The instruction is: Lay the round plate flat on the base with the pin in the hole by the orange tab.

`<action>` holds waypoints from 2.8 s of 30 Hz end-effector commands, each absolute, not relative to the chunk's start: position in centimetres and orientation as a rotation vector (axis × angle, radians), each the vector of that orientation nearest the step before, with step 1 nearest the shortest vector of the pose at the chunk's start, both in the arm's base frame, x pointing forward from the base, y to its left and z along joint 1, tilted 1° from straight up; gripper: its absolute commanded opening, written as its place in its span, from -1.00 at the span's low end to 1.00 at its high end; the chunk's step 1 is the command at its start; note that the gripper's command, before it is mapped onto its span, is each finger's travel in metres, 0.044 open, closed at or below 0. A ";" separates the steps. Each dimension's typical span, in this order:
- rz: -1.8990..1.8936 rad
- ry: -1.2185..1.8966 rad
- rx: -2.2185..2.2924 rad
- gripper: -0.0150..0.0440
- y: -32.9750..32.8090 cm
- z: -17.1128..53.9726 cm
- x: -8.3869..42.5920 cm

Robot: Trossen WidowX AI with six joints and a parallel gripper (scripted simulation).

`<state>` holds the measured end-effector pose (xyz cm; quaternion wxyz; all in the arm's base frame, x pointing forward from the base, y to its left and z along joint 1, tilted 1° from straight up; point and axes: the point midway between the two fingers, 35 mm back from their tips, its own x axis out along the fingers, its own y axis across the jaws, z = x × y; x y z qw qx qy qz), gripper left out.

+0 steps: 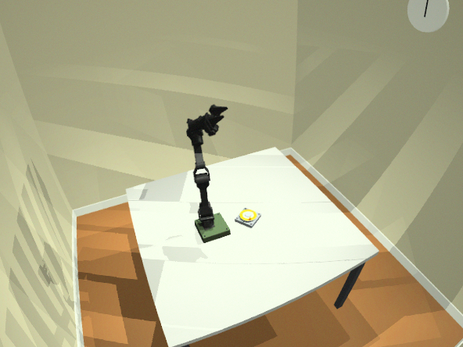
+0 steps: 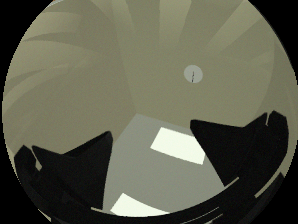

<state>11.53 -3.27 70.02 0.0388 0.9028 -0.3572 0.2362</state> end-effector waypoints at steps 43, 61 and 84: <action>-0.183 0.558 -0.037 -0.49 -1.6 27.5 45.5; -0.087 1.527 0.098 -0.49 -10.4 9.1 25.9; -0.083 1.538 0.107 -0.49 -10.2 4.2 26.2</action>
